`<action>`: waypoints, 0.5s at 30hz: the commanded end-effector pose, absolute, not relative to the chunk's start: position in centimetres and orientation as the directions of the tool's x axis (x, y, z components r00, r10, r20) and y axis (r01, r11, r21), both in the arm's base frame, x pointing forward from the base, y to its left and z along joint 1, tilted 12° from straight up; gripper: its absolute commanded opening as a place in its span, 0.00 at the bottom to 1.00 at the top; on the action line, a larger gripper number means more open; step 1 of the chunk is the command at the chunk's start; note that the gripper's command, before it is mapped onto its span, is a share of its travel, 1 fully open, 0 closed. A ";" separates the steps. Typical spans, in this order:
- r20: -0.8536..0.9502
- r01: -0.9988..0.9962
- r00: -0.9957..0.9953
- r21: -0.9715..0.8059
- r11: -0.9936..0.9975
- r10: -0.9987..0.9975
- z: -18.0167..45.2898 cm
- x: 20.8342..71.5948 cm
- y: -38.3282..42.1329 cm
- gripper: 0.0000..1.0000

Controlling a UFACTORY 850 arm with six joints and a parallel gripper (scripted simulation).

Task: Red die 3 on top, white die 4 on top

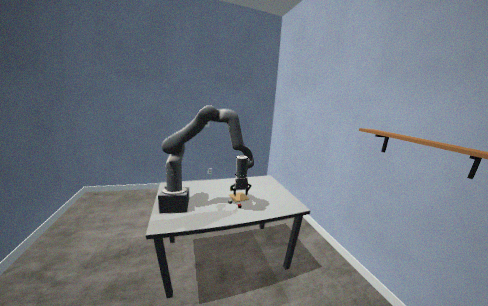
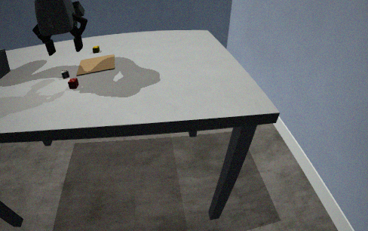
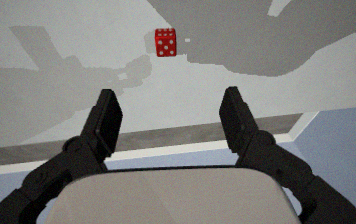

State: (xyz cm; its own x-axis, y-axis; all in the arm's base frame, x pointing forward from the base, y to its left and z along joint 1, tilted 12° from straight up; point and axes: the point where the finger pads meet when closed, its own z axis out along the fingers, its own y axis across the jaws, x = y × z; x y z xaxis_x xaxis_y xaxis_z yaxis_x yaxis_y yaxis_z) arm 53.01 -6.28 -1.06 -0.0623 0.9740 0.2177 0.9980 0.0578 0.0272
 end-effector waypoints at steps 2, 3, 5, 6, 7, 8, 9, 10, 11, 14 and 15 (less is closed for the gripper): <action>0.200 0.990 0.140 -0.040 -0.135 0.970 -1.3 53.1 -6.2 1.00; 0.199 0.985 0.172 -0.047 -0.166 0.965 -1.3 53.1 -6.2 1.00; 0.196 0.972 0.233 -0.059 -0.226 0.953 -1.4 53.2 -6.2 1.00; 0.194 0.966 0.257 -0.064 -0.250 0.947 -1.5 53.2 -6.2 1.00; 0.192 0.956 0.292 -0.071 -0.284 0.937 -1.5 53.2 -6.2 1.00; 0.192 0.956 0.292 -0.071 -0.284 0.937 -1.5 53.2 -6.2 1.00; 0.192 0.956 0.292 -0.071 -0.284 0.937 -1.5 53.2 -6.2 1.00; 0.188 0.941 0.337 -0.080 -0.328 0.922 -1.6 53.2 -6.2 1.00; 0.182 0.915 0.403 -0.093 -0.392 0.897 -1.7 53.2 -6.2 1.00; 0.174 0.881 0.473 -0.107 -0.461 0.864 -1.8 53.2 -6.1 1.00; 0.172 0.874 0.485 -0.109 -0.473 0.857 -1.8 53.2 -6.1 1.00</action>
State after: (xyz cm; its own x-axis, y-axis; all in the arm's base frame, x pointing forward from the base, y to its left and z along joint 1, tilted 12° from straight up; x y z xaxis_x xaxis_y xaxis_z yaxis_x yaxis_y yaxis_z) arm 53.07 -6.14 -1.75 0.3785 0.9020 0.2076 0.9255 -0.3724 -0.0691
